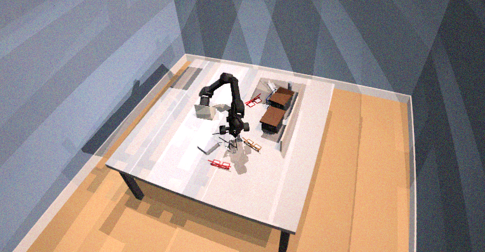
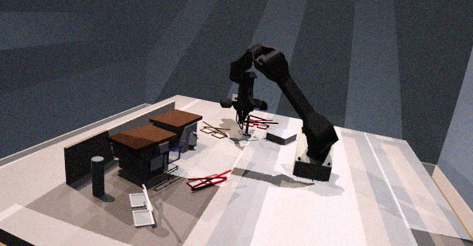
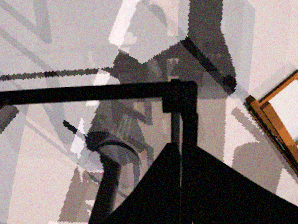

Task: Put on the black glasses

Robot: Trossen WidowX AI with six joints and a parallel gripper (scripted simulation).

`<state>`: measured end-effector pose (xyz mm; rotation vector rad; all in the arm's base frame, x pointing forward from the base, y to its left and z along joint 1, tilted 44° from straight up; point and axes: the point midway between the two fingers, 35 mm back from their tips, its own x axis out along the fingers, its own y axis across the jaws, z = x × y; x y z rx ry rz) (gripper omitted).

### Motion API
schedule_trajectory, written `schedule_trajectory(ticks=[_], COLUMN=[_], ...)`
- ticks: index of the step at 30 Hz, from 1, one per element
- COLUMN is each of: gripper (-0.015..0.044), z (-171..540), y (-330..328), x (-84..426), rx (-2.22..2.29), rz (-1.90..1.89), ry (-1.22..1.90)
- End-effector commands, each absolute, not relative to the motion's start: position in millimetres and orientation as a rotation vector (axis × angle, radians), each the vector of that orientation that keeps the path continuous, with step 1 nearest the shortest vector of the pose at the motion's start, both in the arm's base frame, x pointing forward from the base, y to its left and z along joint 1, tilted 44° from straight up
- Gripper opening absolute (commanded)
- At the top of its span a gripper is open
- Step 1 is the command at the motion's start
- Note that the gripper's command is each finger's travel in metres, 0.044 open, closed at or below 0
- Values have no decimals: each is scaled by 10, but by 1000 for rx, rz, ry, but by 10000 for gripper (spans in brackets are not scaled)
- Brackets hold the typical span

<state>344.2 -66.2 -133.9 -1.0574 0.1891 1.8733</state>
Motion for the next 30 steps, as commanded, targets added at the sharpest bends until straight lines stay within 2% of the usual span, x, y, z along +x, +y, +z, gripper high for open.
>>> schedule_trajectory(ticks=[1, 30], gripper=[0, 0], z=[-1315, -1176], y=[-612, -446], x=[3447, 3471], rx=[-1053, -1051], rz=[1871, 1871], ry=[188, 186])
